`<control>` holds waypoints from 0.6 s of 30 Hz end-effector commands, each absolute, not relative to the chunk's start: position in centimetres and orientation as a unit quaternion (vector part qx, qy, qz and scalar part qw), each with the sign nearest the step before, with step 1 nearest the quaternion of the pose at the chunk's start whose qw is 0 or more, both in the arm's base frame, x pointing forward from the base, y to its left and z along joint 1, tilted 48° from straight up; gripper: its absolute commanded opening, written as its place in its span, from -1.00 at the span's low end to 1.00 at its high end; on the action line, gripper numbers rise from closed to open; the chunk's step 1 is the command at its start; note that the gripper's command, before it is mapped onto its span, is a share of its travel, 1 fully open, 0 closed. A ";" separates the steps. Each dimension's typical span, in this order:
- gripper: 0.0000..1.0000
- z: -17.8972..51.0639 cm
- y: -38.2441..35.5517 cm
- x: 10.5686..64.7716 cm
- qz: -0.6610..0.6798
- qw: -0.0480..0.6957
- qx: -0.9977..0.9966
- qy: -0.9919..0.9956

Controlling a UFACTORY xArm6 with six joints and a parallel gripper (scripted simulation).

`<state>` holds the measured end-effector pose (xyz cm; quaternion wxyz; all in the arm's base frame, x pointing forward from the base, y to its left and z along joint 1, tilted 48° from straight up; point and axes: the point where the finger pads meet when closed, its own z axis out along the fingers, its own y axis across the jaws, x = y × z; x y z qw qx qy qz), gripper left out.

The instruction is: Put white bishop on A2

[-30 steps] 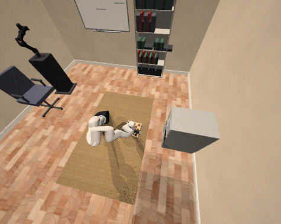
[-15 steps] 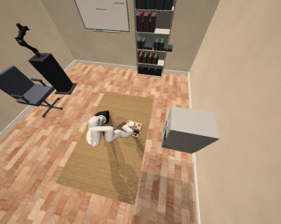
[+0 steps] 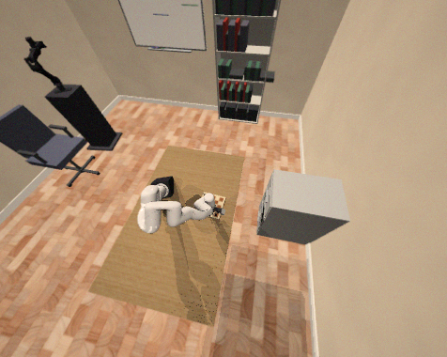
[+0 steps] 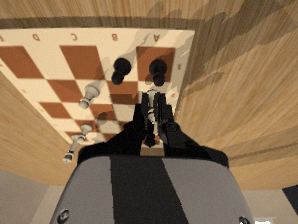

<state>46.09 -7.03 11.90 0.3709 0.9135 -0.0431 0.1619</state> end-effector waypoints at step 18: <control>-1.00 11.8 -7.2 46.3 0.163 0.370 0.913 -0.043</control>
